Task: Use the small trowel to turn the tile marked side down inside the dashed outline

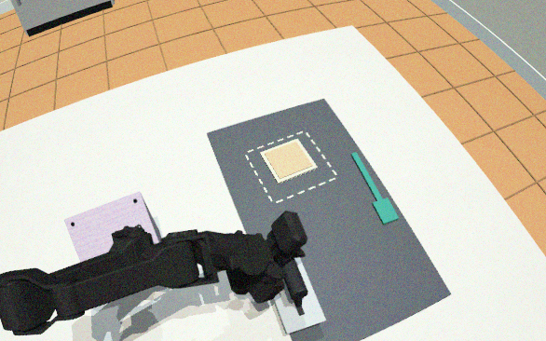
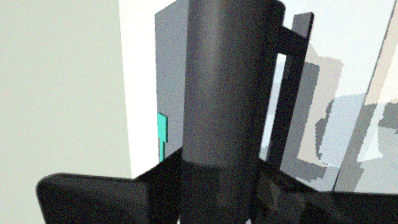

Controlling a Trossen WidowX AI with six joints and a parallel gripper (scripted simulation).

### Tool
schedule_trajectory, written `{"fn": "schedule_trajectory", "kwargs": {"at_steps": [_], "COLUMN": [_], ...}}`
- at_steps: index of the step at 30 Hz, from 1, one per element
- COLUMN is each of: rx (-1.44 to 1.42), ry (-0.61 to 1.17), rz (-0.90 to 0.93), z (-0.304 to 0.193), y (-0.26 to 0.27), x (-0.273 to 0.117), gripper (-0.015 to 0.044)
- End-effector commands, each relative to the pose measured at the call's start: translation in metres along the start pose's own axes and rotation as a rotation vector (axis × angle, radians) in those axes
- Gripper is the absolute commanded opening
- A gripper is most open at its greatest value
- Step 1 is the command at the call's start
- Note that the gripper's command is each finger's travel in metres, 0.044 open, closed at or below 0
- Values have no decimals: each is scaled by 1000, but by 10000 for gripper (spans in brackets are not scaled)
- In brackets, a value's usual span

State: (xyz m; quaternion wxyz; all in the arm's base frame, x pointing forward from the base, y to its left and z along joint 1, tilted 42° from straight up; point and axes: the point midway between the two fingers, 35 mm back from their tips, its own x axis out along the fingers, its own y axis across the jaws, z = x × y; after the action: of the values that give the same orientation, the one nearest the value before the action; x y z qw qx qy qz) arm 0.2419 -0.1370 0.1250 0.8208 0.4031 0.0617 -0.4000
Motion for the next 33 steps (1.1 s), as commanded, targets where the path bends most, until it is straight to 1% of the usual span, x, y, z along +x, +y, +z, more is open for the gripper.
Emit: {"fn": "schedule_trajectory", "kwargs": {"at_steps": [1, 25, 33], "rx": [-5, -4, -4], "ry": [4, 5, 5], "rz": [13, 11, 11], "z": [0, 3, 3], "y": [-1, -28, -28], "x": [0, 23, 23], "gripper": [0, 0, 210]}}
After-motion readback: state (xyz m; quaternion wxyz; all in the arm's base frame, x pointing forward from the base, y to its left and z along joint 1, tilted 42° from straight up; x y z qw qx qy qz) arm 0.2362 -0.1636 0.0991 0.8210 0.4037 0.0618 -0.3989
